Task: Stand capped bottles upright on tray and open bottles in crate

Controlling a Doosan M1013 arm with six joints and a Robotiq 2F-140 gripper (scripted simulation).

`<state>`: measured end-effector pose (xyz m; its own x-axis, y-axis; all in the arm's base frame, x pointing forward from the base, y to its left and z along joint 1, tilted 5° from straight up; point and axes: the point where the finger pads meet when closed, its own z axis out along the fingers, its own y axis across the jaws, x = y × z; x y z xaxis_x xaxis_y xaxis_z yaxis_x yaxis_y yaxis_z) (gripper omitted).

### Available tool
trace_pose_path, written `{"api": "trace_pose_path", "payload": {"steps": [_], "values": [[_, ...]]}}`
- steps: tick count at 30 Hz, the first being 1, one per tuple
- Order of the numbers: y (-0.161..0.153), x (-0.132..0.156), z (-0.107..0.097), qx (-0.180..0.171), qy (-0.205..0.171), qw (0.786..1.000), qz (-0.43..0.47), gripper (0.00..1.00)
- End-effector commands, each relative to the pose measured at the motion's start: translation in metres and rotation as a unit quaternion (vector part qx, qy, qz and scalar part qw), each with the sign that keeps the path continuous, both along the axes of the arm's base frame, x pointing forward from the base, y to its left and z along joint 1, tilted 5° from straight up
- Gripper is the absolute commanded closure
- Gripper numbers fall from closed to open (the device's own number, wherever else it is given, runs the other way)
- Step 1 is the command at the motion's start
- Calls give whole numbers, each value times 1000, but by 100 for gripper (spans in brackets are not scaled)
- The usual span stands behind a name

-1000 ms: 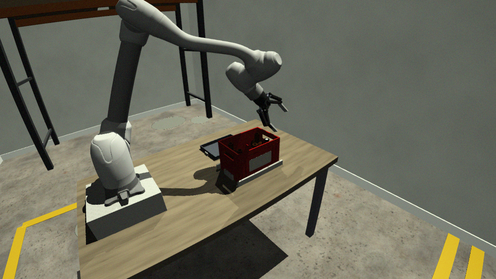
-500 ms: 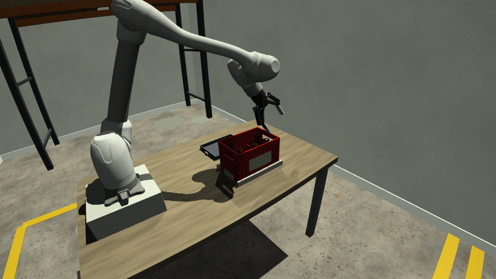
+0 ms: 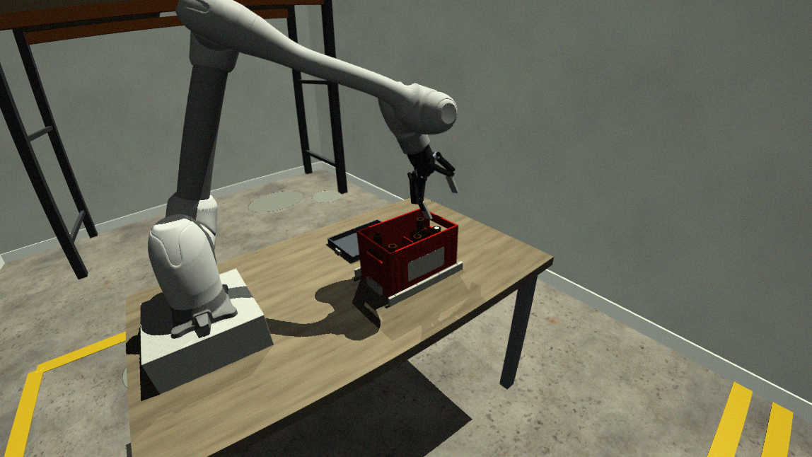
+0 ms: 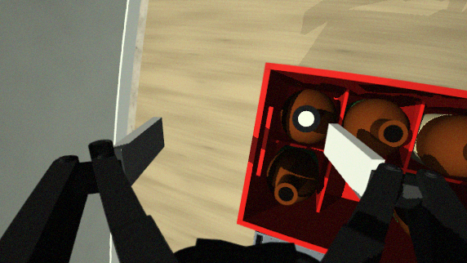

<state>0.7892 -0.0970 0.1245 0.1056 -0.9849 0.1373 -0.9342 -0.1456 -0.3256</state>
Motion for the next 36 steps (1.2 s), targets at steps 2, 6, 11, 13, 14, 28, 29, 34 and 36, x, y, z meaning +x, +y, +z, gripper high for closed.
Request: {"api": "trace_pose_path", "payload": {"steps": [2,6,11,13,14,28,29,34,36], "values": [[-1,-13,0,12,22,1000,-4,0],[-2,-20,0,18,33,999,-7,0],[-2,-35,0,32,59,998,-12,0],[-2,-42,0,38,70,997,-14,0],[-2,-45,0,41,75,996,-15,0],[-4,-84,0,72,133,988,-27,0],[-4,-87,0,74,137,987,-27,0],[-4,-104,0,85,157,983,-32,0],[-5,-111,-1,89,166,982,-33,0]]}}
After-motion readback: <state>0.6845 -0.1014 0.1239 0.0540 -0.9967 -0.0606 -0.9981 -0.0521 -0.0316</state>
